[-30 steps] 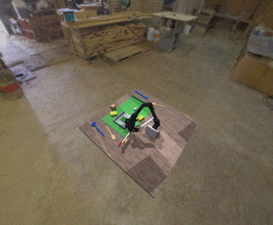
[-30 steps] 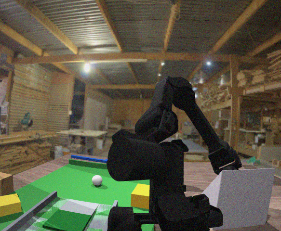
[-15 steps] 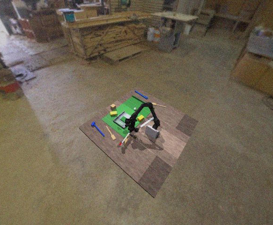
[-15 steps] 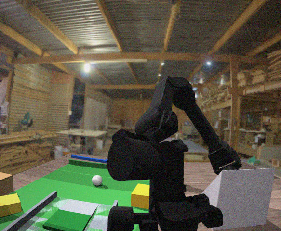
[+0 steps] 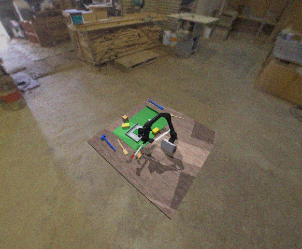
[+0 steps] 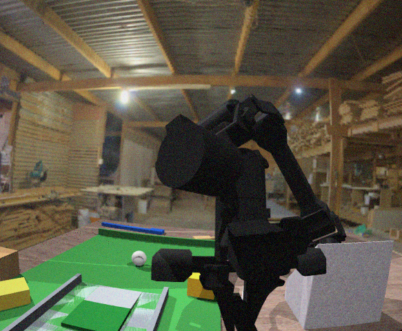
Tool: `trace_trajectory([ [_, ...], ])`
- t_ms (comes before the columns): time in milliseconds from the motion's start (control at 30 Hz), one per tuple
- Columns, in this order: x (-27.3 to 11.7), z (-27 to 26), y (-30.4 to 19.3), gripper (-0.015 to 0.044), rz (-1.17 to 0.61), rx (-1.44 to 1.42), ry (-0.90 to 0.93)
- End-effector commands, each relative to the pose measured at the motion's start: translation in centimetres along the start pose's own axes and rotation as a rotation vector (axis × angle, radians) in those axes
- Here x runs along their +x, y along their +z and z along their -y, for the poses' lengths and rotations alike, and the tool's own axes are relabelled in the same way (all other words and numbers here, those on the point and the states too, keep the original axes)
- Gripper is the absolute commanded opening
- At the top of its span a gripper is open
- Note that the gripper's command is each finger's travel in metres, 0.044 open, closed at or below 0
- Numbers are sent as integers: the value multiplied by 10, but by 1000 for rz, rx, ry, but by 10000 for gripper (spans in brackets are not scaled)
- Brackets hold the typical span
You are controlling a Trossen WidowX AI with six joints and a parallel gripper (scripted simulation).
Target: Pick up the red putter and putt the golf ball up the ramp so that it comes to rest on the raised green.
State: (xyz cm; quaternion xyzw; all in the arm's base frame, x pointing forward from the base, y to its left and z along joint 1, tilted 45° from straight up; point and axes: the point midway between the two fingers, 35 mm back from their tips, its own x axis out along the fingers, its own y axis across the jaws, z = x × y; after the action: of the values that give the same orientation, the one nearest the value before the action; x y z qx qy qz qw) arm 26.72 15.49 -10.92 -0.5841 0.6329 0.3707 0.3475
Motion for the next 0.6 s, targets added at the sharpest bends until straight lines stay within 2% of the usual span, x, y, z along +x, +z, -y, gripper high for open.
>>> trace_trajectory([
  [0,-31,-2,8,0,16,4,-5],
  [267,-32,4,-1,0,10,33,-13],
  [567,-61,32,-59,0,17,261,-39],
])
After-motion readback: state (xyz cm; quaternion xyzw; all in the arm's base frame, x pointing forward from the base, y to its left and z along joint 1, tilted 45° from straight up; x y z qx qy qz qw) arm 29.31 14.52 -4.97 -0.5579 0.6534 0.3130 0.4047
